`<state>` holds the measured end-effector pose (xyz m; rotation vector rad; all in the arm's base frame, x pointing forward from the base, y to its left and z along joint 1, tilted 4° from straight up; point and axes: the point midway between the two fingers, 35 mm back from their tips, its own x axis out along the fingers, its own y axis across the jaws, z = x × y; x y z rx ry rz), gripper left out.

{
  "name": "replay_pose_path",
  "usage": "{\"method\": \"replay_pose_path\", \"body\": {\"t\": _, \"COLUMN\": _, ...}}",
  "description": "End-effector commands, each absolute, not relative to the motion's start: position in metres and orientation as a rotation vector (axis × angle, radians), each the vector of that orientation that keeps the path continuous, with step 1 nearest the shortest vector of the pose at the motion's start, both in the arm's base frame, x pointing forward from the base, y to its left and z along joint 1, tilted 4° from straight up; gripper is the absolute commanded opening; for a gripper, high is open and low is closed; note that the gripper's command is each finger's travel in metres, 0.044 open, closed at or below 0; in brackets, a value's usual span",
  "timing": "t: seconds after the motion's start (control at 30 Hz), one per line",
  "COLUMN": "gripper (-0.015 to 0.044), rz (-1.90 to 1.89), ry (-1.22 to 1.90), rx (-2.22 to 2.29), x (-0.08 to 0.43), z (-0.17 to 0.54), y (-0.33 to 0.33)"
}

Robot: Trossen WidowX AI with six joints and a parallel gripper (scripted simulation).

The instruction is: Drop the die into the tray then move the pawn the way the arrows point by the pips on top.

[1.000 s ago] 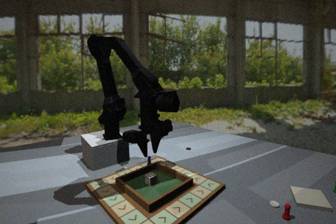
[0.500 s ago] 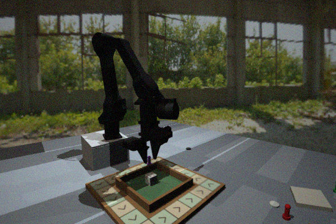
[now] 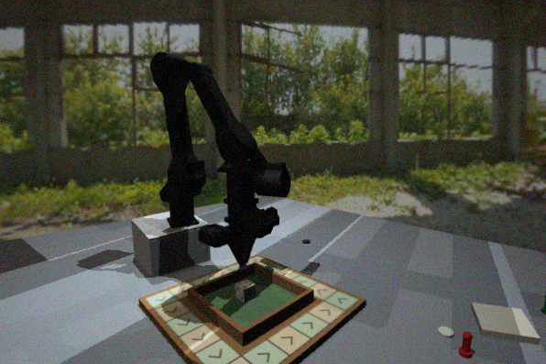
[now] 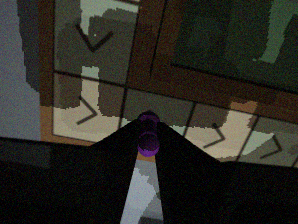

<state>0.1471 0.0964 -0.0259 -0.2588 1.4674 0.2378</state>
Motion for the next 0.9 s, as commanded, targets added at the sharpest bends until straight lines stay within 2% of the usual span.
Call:
{"method": "replay_pose_path", "body": {"t": 0.0, "gripper": 0.0002, "rz": 0.238, "ry": 1.467, "rx": -0.267, "x": 0.147, "z": -0.027, "y": 0.095}}
{"method": "replay_pose_path", "body": {"t": 0.47, "gripper": 0.0, "rz": 0.23, "ry": 1.46, "rx": -0.261, "x": 0.15, "z": 0.037, "y": 0.106}}
{"method": "replay_pose_path", "body": {"t": 0.87, "gripper": 0.0, "rz": 0.239, "ry": 1.466, "rx": -0.266, "x": 0.134, "z": 0.1, "y": 0.101}}
